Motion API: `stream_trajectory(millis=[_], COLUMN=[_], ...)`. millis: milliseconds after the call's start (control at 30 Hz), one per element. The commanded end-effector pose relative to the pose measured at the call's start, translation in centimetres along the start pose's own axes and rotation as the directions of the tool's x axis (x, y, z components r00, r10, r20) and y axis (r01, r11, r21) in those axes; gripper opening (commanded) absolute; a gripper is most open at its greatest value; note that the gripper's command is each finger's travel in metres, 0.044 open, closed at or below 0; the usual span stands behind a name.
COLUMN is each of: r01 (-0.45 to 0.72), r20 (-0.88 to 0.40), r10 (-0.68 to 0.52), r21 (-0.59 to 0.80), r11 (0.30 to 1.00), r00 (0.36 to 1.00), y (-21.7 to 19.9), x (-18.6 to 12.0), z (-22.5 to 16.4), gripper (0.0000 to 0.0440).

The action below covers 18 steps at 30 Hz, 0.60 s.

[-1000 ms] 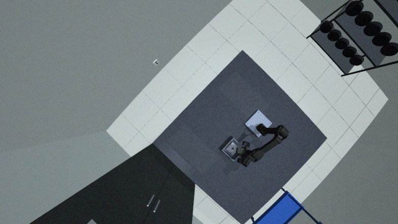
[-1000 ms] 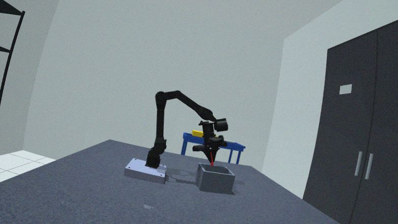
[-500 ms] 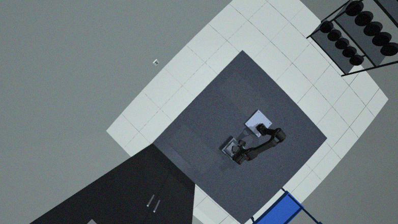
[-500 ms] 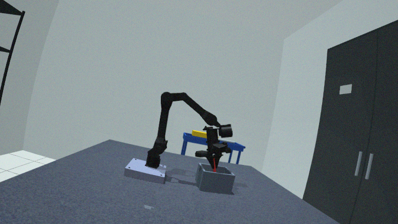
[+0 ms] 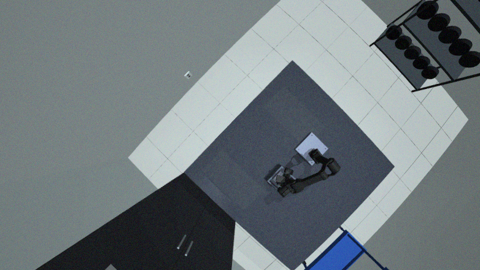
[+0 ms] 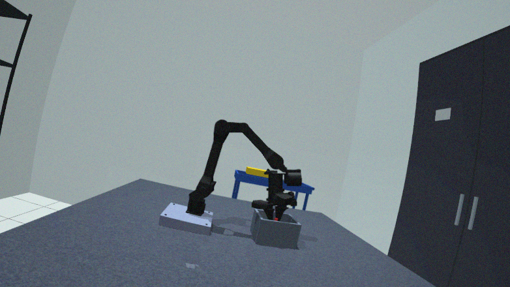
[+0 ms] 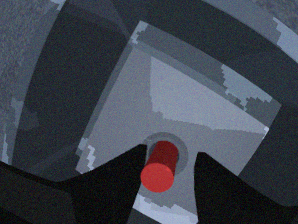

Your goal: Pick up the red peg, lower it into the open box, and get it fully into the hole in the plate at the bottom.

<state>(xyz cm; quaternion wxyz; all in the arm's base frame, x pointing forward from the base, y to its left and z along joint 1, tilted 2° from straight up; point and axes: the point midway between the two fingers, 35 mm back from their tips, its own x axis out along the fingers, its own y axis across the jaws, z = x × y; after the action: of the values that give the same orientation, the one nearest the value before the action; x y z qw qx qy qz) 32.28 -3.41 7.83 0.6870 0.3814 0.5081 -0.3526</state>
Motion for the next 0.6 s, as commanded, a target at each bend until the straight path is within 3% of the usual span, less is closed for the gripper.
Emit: stream_trajectory(millis=[0,567], r01=[0.022,0.03], r20=[-0.007,-0.042], r10=[-0.022,-0.034], r21=[-0.021,-0.088], r11=[1.0,0.996], r00=[1.0,0.999], y=[0.2,2.9], x=[0.4,0.2], z=[0.4,3.0], gripper=[0.0154,0.013])
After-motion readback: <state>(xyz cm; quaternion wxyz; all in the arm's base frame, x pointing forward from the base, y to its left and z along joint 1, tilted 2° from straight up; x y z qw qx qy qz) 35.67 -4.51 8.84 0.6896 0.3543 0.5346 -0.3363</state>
